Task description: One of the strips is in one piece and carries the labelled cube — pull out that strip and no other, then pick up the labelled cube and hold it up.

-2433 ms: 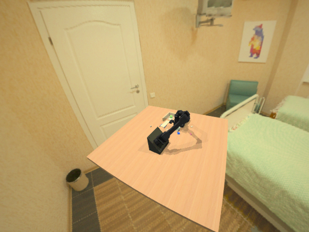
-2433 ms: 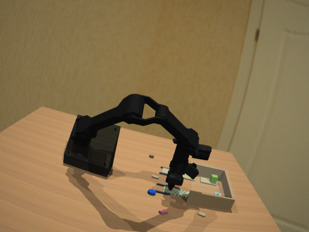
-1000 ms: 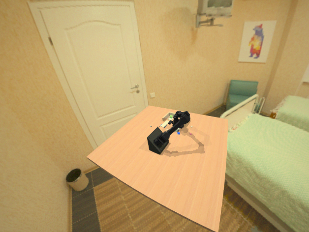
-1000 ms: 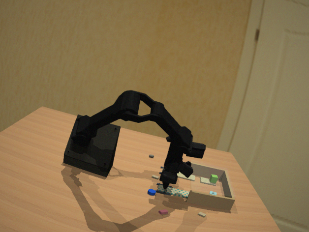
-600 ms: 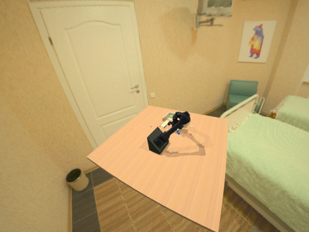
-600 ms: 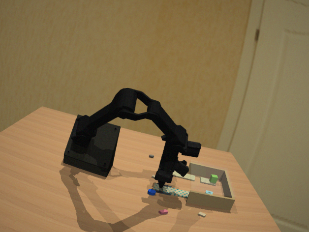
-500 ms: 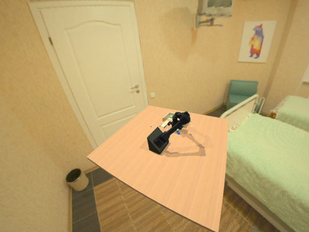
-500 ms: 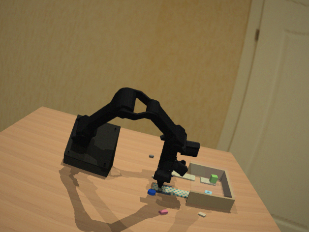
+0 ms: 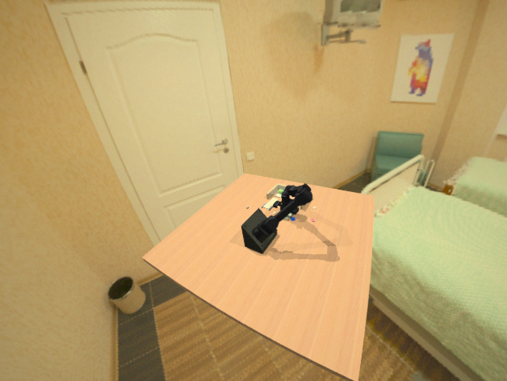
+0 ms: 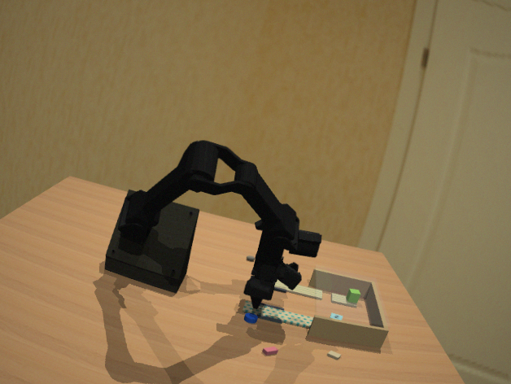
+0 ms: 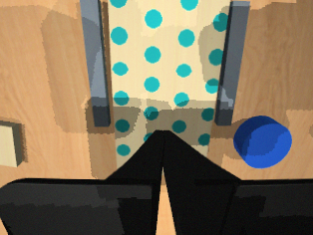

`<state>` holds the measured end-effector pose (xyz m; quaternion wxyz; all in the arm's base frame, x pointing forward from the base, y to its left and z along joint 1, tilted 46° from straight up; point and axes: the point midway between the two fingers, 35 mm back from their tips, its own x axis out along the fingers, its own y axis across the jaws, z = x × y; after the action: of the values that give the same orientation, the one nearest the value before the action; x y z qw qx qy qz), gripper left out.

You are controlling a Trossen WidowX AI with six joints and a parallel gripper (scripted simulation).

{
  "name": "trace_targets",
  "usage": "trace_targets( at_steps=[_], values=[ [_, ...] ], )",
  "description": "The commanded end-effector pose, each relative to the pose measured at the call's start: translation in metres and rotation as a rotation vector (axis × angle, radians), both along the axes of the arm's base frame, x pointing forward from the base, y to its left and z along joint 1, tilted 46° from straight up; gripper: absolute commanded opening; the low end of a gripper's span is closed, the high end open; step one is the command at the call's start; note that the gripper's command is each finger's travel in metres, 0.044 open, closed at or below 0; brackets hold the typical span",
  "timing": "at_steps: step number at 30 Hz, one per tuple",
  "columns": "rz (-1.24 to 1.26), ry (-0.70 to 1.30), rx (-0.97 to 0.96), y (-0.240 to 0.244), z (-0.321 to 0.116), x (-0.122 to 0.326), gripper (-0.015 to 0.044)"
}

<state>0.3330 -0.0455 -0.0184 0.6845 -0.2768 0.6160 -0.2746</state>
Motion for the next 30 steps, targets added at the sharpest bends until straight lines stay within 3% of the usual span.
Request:
trace_targets(
  at_steps=[1, 30],
  values=[
    [-0.013, 0.018, -0.004, -0.005, -0.005, -0.012, 0.0000],
    [-0.013, 0.021, -0.004, -0.007, -0.007, -0.055, 0.0000]
  ],
)
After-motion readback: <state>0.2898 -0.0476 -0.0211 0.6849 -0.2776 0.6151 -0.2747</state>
